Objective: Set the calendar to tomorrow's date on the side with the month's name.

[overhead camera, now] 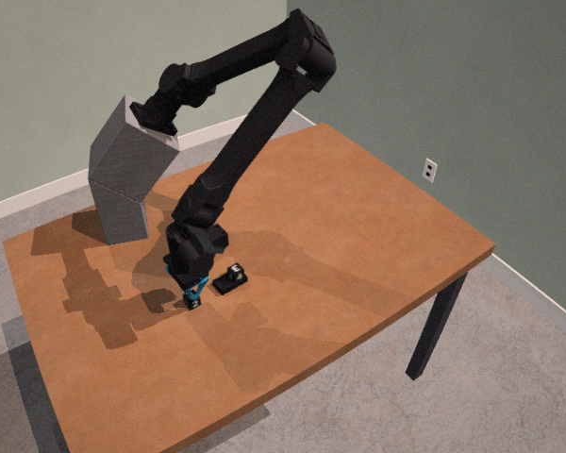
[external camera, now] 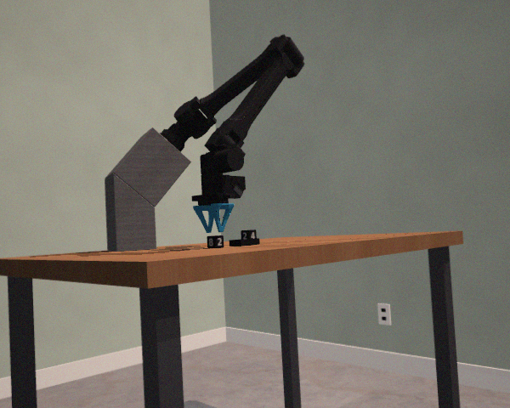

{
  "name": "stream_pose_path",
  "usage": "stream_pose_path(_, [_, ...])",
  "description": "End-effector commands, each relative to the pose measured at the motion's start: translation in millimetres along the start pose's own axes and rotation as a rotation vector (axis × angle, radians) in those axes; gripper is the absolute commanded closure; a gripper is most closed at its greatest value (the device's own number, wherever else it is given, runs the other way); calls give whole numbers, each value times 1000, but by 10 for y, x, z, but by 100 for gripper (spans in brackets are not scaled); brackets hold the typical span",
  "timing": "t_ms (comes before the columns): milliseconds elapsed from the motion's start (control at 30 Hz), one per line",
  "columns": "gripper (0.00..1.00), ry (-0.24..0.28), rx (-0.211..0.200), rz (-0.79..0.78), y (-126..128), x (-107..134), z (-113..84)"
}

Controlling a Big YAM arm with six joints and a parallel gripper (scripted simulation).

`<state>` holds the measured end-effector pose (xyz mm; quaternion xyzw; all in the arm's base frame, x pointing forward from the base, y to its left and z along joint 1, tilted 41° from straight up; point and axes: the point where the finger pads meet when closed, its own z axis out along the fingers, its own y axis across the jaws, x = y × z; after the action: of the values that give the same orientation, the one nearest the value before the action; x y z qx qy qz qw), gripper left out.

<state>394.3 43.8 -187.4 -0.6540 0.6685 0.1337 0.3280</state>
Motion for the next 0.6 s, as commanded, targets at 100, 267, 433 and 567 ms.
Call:
stream_pose_path(100, [53, 0, 15, -25, -91, -75, -3])
stream_pose_path(267, [53, 0, 11, -18, -68, -61, 21])
stream_pose_path(433, [53, 0, -1, -7, -10, -30, 104])
stream_pose_path(567, [53, 0, -2, -6, -3, -30, 133])
